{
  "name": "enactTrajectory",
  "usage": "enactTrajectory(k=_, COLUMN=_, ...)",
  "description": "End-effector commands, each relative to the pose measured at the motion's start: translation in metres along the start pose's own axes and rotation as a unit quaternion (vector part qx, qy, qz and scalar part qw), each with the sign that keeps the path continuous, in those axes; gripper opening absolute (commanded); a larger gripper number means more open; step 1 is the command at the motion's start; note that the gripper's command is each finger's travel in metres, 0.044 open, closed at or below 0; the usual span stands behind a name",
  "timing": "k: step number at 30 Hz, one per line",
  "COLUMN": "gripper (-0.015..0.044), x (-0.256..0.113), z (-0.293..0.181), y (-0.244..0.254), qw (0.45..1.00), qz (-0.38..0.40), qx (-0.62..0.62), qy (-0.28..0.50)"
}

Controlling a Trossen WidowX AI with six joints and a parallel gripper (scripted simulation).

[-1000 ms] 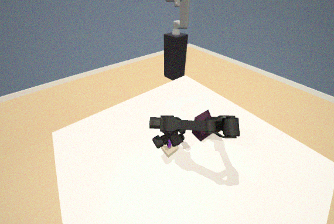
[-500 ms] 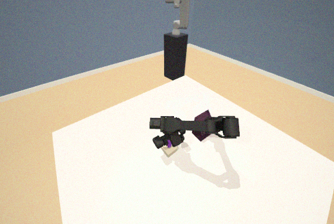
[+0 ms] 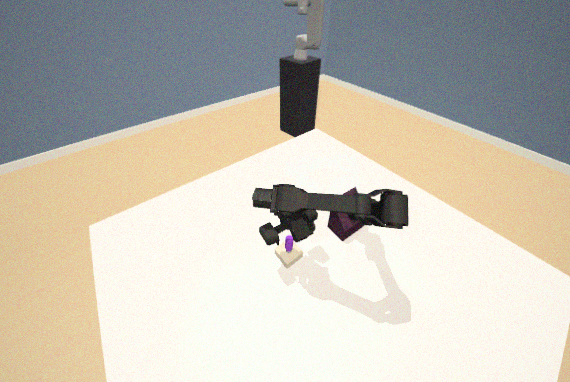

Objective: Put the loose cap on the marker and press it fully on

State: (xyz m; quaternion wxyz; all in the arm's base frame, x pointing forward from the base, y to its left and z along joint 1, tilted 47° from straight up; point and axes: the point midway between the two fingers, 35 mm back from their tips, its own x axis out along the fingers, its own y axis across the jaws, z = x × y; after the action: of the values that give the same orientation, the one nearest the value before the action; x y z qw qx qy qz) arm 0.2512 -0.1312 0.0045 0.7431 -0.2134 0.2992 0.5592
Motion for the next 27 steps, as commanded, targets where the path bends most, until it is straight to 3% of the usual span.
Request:
enactTrajectory(k=1, gripper=0.044, x=-0.0308, z=0.0004, y=0.0007, qw=1.0, qz=-0.006, qx=-0.004, qy=0.005)
enactTrajectory(k=3, gripper=0.044, x=-0.0308, z=0.0004, y=0.0007, qw=1.0, qz=-0.006, qx=-0.004, qy=0.005)
enactTrajectory(k=5, gripper=0.0387, x=-0.0304, z=0.0003, y=0.0008, qw=1.0, qz=-0.006, qx=0.029, qy=0.005)
enactTrajectory(k=10, gripper=0.0256, x=-0.0273, z=-0.0005, y=0.0017, qw=0.965, qz=-0.008, qx=0.263, qy=0.002)
enactTrajectory(k=14, gripper=0.0151, x=-0.0248, z=-0.0012, y=0.0025, qw=0.894, qz=-0.008, qx=0.447, qy=0.0)
enactTrajectory(k=20, gripper=0.0, x=-0.0214, z=-0.002, y=0.0036, qw=0.748, qz=-0.008, qx=0.664, qy=-0.003)
enactTrajectory(k=27, gripper=0.0, x=-0.0213, z=-0.002, y=0.0036, qw=0.742, qz=-0.008, qx=0.67, qy=-0.003)
